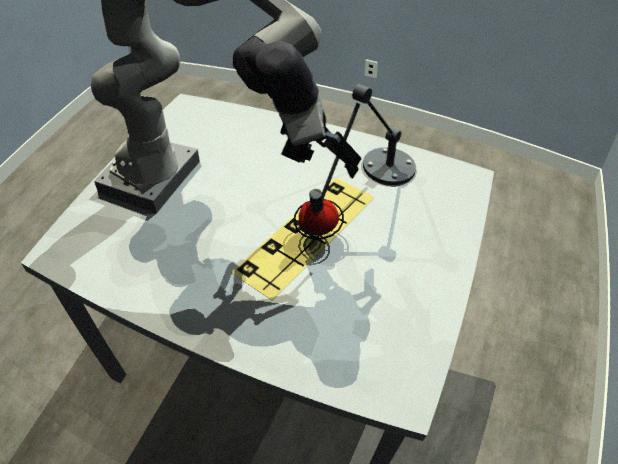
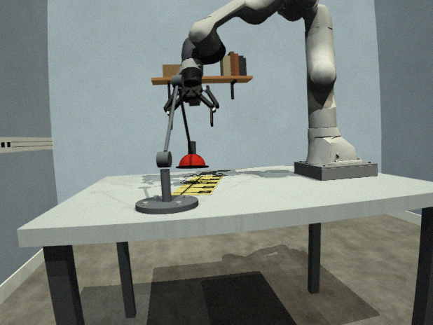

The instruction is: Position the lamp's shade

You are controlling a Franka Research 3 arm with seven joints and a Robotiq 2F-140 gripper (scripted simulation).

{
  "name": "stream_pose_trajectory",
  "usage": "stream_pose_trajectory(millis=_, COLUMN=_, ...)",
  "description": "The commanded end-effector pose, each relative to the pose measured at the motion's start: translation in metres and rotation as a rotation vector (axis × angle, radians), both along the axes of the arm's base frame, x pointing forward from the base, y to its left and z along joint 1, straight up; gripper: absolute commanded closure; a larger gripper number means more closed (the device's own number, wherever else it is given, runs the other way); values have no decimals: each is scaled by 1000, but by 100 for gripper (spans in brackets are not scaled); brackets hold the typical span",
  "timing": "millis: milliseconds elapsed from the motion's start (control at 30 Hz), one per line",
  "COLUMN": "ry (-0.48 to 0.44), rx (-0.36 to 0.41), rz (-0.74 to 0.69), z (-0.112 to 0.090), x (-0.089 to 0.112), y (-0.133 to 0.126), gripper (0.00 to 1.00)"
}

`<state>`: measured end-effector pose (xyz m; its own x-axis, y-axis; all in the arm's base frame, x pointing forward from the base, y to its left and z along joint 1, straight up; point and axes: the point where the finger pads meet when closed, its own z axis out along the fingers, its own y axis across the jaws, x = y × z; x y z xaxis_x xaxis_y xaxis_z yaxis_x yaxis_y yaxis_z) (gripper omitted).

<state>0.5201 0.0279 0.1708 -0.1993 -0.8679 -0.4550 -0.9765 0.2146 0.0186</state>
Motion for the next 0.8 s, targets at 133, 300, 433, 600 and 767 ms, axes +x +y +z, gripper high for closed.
stream_pose_trajectory(millis=133, ry=4, rx=-5, rz=-17, z=-17, x=3, y=7, gripper=0)
stream_pose_trajectory(millis=300, ry=9, rx=-6, rz=-18, z=-26, x=3, y=12, gripper=0)
stream_pose_trajectory(millis=433, ry=4, rx=-7, rz=-21, z=-27, x=5, y=12, gripper=0)
stream_pose_trajectory(millis=600, ry=-4, rx=-10, rz=-27, z=-27, x=9, y=11, gripper=0)
stream_pose_trajectory(millis=767, ry=-12, rx=-12, rz=-32, z=-28, x=13, y=11, gripper=0)
